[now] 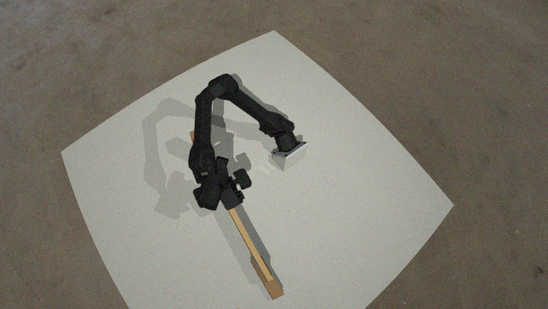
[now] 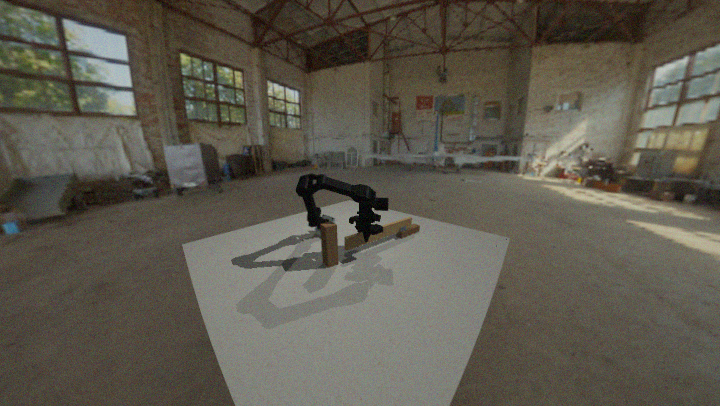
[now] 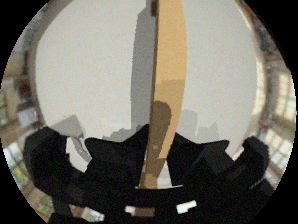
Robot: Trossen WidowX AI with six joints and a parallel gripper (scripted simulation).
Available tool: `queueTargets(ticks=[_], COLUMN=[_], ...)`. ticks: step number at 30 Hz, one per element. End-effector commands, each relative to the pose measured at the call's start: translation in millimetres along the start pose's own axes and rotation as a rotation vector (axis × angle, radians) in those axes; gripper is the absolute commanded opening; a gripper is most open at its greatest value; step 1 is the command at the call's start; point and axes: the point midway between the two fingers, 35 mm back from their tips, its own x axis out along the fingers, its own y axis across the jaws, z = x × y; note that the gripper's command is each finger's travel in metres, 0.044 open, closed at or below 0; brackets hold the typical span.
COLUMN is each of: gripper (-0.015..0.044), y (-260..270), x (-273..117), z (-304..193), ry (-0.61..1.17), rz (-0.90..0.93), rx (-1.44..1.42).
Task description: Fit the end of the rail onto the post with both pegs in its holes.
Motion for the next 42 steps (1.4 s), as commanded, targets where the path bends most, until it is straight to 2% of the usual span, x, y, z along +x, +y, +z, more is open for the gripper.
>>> queueTargets(ticks=[1,42], gripper=[0.0000,0.0000], y=[-1,-2], x=[-2,-4], z=[-2,-14], ry=[-0.004,-0.003], rz=[-0.007,-0.007], rx=[-0.003,-0.003])
